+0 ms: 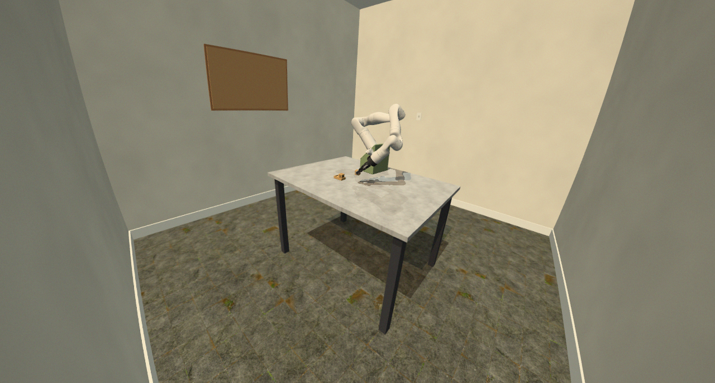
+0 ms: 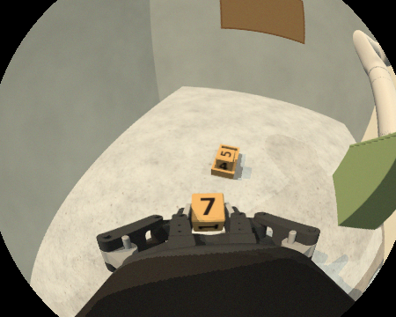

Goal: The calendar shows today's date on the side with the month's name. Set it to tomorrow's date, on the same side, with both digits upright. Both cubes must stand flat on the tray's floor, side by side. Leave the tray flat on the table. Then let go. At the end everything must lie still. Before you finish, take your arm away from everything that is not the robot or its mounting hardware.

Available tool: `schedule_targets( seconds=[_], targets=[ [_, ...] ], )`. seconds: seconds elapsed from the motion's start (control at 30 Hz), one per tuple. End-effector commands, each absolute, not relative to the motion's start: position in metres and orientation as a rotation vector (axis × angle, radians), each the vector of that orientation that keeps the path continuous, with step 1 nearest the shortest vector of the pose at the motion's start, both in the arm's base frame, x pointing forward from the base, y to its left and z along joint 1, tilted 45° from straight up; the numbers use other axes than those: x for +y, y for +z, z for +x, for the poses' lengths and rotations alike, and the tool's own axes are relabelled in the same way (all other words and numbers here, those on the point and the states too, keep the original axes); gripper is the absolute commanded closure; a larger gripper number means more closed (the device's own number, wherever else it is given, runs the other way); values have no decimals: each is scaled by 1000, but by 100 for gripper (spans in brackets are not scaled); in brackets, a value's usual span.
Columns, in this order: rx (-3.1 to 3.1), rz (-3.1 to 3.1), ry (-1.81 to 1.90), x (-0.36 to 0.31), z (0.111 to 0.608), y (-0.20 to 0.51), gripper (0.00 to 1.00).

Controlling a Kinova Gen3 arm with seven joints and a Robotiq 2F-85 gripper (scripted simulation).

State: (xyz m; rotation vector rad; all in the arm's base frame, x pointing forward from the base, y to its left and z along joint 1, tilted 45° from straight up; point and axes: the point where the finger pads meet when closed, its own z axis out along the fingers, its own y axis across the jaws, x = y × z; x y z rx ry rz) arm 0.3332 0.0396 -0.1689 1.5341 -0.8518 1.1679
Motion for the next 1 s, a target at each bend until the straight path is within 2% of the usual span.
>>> schedule_targets(
  seconds=[0.0,0.97],
  targets=[
    [-853,1536,1169,41,334,-169,72],
    [-1024,1713,980,41,335,-166,72]
  ],
)
